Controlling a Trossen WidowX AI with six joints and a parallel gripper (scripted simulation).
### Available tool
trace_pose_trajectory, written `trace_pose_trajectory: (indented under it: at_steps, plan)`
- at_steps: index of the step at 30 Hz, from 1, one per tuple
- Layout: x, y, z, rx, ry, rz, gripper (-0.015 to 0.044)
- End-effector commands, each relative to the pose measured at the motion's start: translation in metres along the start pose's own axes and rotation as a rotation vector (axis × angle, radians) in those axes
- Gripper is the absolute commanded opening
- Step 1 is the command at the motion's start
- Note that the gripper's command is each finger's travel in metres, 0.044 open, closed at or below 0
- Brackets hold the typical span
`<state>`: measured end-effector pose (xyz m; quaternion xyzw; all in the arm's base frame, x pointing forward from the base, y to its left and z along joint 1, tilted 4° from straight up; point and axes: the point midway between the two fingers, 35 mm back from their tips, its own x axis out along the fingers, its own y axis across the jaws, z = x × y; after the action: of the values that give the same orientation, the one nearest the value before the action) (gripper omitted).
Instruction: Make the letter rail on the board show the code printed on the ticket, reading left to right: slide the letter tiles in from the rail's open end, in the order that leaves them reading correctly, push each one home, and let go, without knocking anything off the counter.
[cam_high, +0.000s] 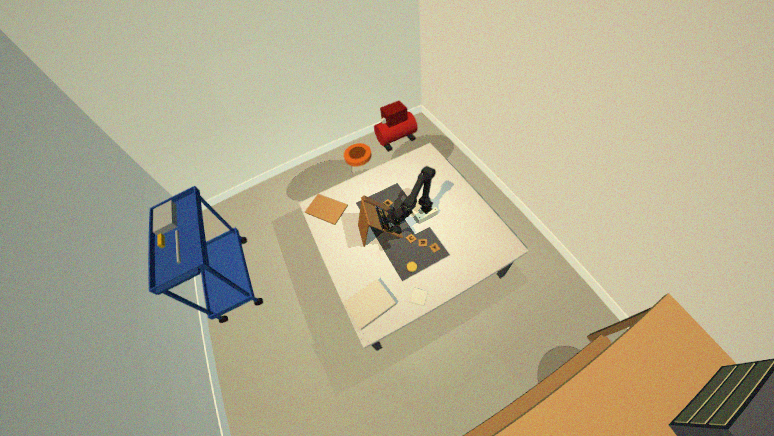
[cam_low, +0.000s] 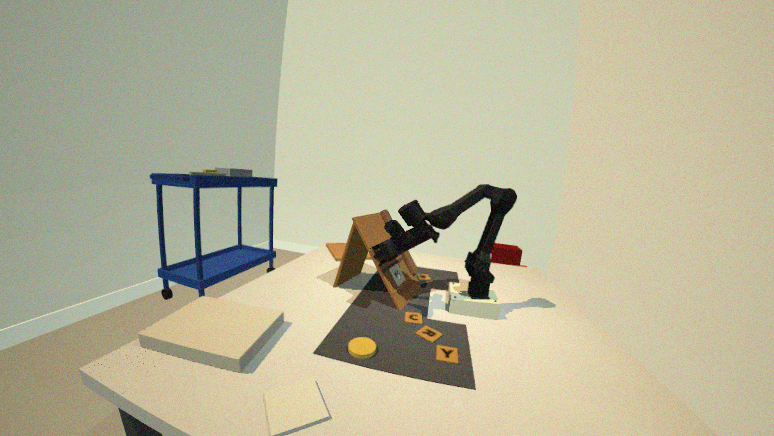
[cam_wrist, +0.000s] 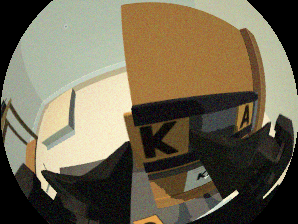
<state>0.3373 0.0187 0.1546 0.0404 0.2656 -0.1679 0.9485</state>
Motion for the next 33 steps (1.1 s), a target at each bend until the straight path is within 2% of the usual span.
trace_pose_trajectory:
  at_steps: [1, 33]
  plan:
    - [0.000, -0.003, 0.000, -0.002, 0.000, 0.001, 0.0000]
    - [-0.001, -0.023, -0.001, -0.004, -0.001, 0.000, 0.0000]
